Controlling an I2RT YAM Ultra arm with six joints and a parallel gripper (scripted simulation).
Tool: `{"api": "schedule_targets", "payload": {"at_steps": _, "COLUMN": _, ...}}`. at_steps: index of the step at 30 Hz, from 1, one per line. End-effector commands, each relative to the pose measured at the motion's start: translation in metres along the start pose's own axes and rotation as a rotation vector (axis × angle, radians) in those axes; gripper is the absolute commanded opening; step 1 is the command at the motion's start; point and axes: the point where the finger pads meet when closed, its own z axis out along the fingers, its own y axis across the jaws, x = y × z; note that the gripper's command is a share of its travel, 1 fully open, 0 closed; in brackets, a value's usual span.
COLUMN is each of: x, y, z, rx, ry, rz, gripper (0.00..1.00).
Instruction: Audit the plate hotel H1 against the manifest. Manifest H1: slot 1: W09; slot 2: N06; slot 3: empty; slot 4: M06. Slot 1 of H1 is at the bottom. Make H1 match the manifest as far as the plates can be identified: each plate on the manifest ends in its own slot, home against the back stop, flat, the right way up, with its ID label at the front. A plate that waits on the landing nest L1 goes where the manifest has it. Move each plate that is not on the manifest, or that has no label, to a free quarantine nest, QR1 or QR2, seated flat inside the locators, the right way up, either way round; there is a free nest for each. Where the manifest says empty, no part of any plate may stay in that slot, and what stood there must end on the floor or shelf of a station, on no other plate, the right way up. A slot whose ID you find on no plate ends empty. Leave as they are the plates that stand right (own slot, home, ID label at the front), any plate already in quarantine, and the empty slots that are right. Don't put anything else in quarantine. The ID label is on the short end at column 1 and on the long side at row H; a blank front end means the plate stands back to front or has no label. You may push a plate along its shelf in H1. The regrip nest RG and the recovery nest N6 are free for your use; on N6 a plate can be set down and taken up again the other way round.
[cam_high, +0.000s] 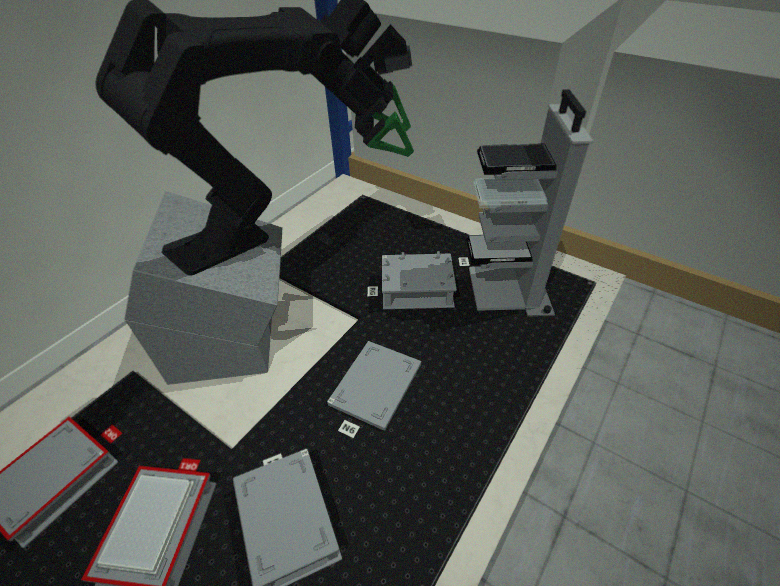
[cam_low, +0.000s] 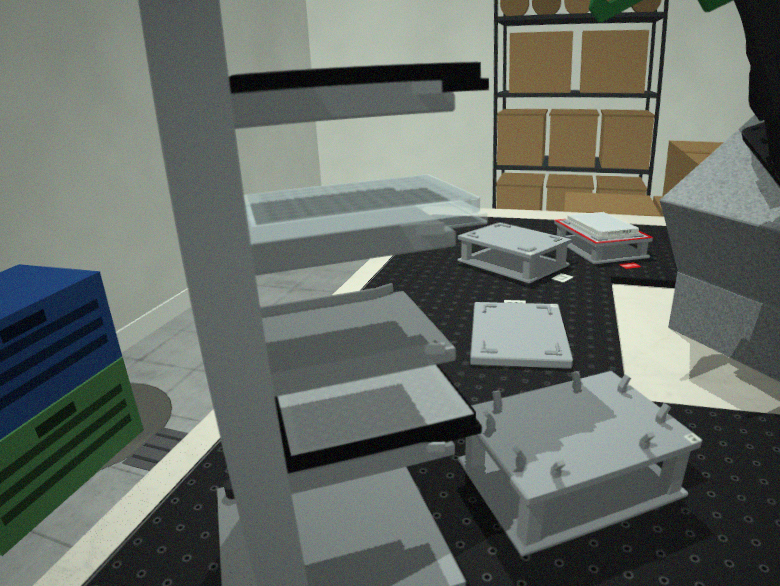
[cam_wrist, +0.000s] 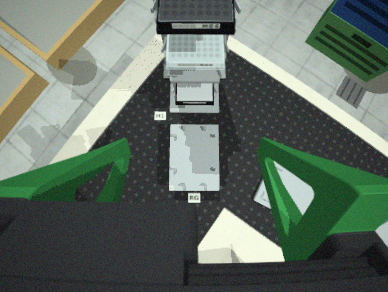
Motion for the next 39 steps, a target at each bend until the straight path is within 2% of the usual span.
{"api": "schedule_targets", "payload": {"at_steps": 1, "x": -0.015, "y": -0.002, "z": -0.007, "rx": -0.001, "ry": -0.021, "rz": 0.025, "gripper": 1.0}}
{"api": "schedule_targets", "payload": {"at_steps": 18, "x": -0.015, "y": -0.002, "z": -0.007, "rx": -0.001, "ry": -0.021, "rz": 0.025, "gripper": 1.0}}
{"api": "schedule_targets", "payload": {"at_steps": 19, "x": -0.013, "y": -0.002, "z": -0.002, "rx": 0.009, "ry": -0.012, "rz": 0.01, "gripper": 1.0}}
{"api": "schedule_targets", "payload": {"at_steps": 21, "x": -0.017, "y": 0.0, "z": 0.002, "rx": 0.002, "ry": -0.023, "rz": 0.023, "gripper": 1.0}}
{"api": "schedule_targets", "payload": {"at_steps": 24, "x": -0.02, "y": -0.002, "z": 0.001, "rx": -0.002, "ry": -0.033, "rz": 0.034, "gripper": 1.0}}
{"api": "schedule_targets", "payload": {"at_steps": 39, "x": -0.025, "y": 0.0, "z": 0.027, "rx": 0.002, "ry": -0.027, "rz": 0.021, "gripper": 1.0}}
